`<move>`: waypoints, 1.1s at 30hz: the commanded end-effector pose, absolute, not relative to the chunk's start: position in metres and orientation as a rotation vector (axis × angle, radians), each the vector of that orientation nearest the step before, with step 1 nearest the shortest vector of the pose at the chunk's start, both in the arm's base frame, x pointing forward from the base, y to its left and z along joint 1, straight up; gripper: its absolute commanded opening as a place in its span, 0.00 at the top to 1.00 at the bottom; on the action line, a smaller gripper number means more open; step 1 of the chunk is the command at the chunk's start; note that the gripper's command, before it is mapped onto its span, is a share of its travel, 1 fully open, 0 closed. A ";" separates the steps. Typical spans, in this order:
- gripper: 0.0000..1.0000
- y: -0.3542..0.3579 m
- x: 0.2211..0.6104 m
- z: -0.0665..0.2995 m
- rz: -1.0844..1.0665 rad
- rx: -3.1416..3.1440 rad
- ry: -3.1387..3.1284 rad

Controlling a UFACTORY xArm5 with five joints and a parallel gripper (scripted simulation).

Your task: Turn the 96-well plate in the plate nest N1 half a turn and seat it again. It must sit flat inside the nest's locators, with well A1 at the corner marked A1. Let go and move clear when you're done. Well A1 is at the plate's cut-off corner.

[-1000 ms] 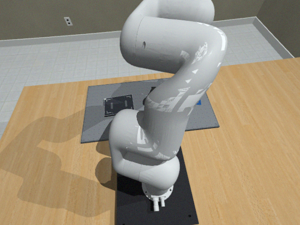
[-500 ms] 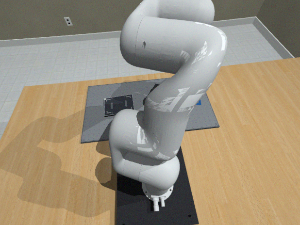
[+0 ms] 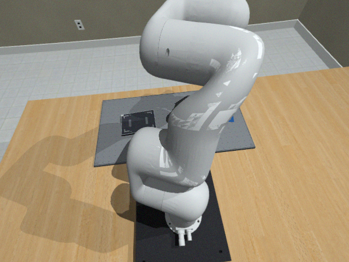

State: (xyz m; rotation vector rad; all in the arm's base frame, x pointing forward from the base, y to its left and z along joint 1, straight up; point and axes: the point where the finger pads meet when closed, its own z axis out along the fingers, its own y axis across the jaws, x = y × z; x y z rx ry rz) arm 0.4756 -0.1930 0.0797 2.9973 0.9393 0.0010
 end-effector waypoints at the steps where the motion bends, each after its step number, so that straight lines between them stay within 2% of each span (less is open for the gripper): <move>1: 0.00 -0.193 0.477 0.081 0.013 3.066 0.695; 17: 0.00 -0.194 0.477 0.081 0.012 3.144 -0.085; 25: 0.00 -0.194 0.477 0.081 0.012 3.140 -0.197; 27: 0.00 -0.193 0.477 0.071 0.011 3.131 -0.301; 33: 0.00 -0.193 0.477 0.071 0.011 3.086 -0.612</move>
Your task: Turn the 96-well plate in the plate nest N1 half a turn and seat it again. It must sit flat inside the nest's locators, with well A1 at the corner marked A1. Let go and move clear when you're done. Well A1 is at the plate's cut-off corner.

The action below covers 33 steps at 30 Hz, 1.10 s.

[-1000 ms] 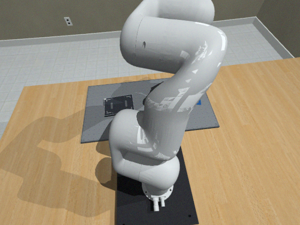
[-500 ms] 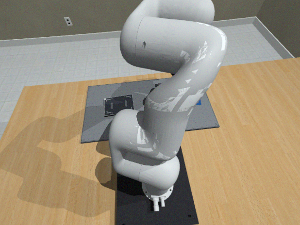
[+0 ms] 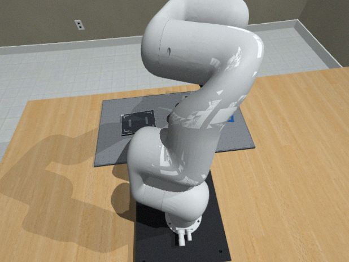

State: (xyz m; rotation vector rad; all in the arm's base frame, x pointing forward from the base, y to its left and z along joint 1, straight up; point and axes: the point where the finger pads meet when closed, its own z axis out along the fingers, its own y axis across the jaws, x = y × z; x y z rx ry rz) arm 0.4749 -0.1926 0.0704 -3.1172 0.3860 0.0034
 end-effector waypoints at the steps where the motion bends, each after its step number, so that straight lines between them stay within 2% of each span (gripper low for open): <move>1: 0.00 -0.193 0.477 0.071 -0.011 -3.066 0.662; 33: 0.00 -0.193 0.477 0.071 -0.006 -2.438 1.969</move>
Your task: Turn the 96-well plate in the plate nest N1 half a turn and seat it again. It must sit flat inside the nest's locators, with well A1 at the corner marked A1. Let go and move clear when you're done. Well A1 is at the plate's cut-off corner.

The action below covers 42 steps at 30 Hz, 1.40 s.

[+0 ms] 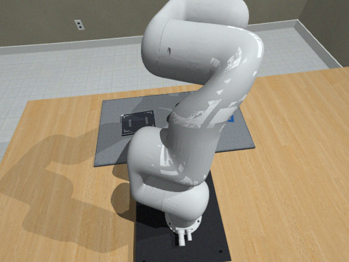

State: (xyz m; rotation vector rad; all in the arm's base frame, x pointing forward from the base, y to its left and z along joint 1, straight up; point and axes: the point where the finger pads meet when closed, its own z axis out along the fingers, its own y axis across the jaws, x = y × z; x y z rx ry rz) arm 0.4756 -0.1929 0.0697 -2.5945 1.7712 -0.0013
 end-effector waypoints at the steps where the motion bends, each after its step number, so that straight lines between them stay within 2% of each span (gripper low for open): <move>1: 0.00 -0.193 0.477 0.071 -0.006 -2.405 2.009; 12: 0.00 -0.193 0.477 0.071 -0.004 -2.078 2.346; 28: 0.00 -0.193 0.477 0.071 -0.004 -2.073 2.350; 42: 0.00 -0.193 0.477 0.051 -0.004 -2.073 2.350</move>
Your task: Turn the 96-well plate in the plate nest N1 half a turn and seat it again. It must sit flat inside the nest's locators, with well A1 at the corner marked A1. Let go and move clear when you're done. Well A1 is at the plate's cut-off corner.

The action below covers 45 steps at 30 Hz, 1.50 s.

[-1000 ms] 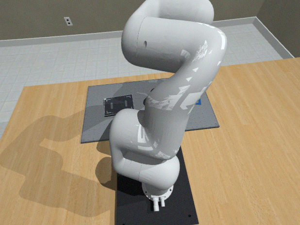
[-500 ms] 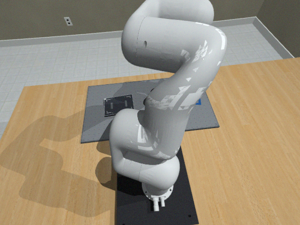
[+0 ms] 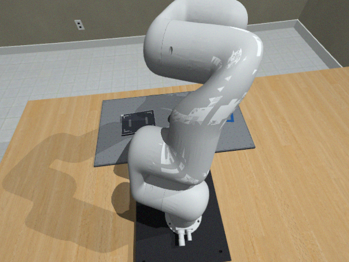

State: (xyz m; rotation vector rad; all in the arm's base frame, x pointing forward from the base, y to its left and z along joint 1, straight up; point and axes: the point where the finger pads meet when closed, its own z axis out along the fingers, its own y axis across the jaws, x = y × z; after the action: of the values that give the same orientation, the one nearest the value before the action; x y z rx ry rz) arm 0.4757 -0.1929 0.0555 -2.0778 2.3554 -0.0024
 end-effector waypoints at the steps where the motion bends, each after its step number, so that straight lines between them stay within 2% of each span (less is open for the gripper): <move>1: 0.00 -0.193 0.477 0.050 -0.004 -2.073 2.350; 26: 0.00 -0.193 0.477 0.011 -0.003 -2.073 2.350; 45: 0.00 -0.193 0.477 0.007 -0.003 -2.073 2.350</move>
State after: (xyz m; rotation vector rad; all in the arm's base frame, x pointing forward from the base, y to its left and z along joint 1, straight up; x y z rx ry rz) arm 0.4760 -0.1926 0.0074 -2.0778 2.3554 -0.0024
